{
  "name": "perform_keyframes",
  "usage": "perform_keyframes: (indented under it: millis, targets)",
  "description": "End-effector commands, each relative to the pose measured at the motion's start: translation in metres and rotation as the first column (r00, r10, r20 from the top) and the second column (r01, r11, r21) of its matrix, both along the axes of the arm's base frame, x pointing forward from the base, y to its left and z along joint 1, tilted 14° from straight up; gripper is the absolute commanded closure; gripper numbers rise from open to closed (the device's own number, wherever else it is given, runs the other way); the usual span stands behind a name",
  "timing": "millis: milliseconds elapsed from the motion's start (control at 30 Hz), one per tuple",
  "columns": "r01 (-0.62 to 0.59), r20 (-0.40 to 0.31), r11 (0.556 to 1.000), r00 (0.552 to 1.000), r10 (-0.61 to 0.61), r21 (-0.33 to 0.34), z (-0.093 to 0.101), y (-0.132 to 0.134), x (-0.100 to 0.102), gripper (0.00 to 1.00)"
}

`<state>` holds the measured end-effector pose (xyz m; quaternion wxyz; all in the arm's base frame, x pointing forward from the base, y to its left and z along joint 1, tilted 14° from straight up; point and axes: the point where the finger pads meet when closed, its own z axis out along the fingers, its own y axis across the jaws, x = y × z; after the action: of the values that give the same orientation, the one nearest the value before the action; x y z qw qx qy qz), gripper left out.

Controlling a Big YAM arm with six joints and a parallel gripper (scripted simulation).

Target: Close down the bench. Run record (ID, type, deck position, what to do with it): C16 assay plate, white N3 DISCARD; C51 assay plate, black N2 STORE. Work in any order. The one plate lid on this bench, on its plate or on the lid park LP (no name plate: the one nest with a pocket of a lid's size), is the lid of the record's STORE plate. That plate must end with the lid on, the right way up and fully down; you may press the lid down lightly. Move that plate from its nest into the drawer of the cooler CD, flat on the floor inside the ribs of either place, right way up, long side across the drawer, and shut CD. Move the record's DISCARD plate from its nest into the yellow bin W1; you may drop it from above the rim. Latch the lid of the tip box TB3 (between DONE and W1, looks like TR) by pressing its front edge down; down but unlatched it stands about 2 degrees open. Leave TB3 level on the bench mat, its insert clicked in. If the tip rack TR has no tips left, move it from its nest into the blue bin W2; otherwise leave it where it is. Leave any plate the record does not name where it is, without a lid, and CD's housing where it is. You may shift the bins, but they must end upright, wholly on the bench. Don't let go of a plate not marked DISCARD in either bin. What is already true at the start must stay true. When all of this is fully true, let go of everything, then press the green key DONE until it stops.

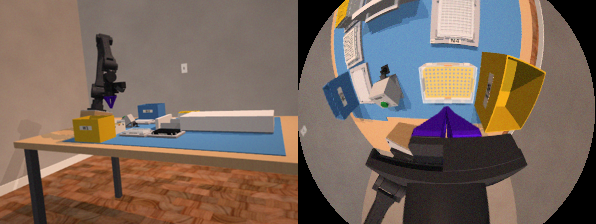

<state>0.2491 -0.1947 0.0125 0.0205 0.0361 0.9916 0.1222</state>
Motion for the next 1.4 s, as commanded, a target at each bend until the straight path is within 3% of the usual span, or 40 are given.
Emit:
perform_keyframes:
  millis: [0,300,333,400,467,500,767,833,1367]
  targets:
    - [0.001,0.031,1.000,1.000,0.000,-0.030,-0.001,-0.010,0.000,1.00]
    - [0.001,0.020,1.000,1.000,0.000,-0.019,-0.032,0.000,-0.022,1.00]
    - [-0.002,0.027,1.000,1.000,0.002,-0.026,-0.029,-0.001,-0.020,1.00]
    - [-0.014,0.073,0.997,0.997,0.020,-0.074,-0.012,-0.017,0.002,1.00]
    - [-0.014,0.073,0.997,0.997,0.020,-0.074,-0.012,-0.017,0.002,1.00]
    - [-0.001,0.037,0.999,0.999,0.002,-0.037,-0.021,-0.006,-0.011,1.00]
    - [-0.001,0.037,0.999,0.999,0.002,-0.037,-0.021,-0.006,-0.011,1.00]
    - [-0.007,0.017,1.000,1.000,0.007,-0.016,-0.034,0.006,-0.017,1.00]
    - [-0.003,0.017,1.000,1.000,0.003,-0.015,-0.053,0.011,-0.016,1.00]
